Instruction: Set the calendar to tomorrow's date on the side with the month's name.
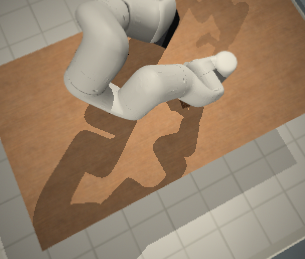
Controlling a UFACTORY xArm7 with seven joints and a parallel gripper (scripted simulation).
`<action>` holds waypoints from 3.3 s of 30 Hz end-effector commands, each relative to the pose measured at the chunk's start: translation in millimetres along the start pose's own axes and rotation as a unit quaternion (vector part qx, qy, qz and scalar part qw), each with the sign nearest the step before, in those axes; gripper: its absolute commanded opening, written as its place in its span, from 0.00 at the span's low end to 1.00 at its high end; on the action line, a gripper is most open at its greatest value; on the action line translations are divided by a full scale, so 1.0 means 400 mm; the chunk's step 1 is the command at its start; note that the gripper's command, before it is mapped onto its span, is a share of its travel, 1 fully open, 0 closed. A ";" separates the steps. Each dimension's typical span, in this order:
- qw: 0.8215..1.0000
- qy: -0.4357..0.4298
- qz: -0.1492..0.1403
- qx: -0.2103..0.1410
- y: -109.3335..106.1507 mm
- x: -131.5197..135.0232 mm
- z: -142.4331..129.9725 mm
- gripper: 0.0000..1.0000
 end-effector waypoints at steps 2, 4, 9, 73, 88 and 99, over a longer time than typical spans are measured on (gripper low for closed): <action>1.000 -0.001 -0.001 -0.002 -0.003 -0.013 0.005 1.00; 1.000 -0.001 -0.001 -0.002 -0.003 -0.013 0.005 1.00; 1.000 -0.001 -0.001 -0.002 -0.003 -0.040 0.018 1.00; 1.000 -0.001 -0.001 -0.002 -0.003 -0.041 0.019 1.00; 1.000 -0.001 -0.001 -0.002 -0.003 -0.041 0.019 1.00; 1.000 0.020 -0.001 -0.002 -0.003 -0.041 0.017 1.00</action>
Point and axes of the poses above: the point where the finger pads meet when closed, its own y axis out along the fingers, its own x axis across the jaws, z = x × y, the point moved 7 cm from there along -y, back along the fingers, and after that the axes turned 11 degrees about y, right-handed, at the moved point
